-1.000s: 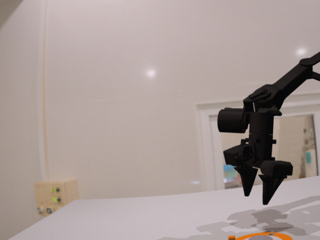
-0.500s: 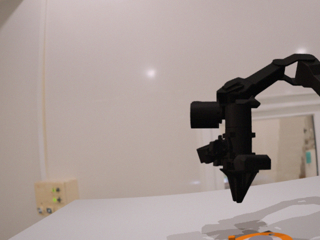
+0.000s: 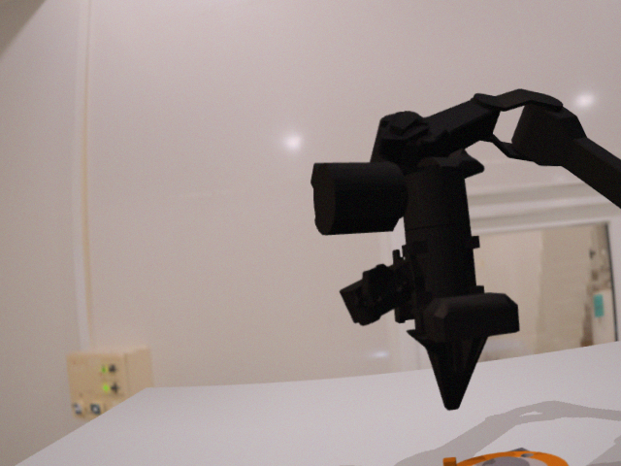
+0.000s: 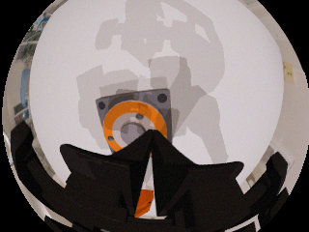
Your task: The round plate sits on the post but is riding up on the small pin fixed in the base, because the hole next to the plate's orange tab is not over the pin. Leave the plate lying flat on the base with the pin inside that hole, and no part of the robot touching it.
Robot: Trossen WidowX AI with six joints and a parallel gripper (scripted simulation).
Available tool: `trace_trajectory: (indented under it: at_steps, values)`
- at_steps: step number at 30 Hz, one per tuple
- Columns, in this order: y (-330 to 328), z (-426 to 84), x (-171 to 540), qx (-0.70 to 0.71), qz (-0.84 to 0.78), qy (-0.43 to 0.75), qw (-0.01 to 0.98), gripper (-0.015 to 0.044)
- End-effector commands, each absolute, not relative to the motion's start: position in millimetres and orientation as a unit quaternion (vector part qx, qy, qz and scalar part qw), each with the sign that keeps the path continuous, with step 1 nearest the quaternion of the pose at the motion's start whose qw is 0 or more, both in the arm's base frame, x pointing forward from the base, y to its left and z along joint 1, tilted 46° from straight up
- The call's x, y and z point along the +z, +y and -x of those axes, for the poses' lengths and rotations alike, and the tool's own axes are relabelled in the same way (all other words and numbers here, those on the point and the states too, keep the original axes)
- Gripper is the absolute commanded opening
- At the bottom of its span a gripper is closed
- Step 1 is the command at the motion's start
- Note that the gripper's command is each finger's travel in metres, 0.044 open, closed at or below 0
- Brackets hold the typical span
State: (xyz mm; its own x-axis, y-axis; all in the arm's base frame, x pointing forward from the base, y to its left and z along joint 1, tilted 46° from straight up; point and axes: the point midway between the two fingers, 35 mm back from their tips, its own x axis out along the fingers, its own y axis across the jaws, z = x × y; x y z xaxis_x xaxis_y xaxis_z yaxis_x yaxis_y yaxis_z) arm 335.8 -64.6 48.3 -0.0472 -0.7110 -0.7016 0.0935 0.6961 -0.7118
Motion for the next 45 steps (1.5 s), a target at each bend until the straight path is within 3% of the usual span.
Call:
trace_trajectory:
  at_steps: [1, 12, 45]
  values:
    - [-67, -339, 50, -0.323, 0.230, 0.649, 0.650, 0.0000]
    - [-101, -338, 16, -0.323, 0.230, 0.648, 0.650, 0.0000]
    - [-80, -349, -7, -0.323, 0.230, 0.648, 0.650, 0.0000]
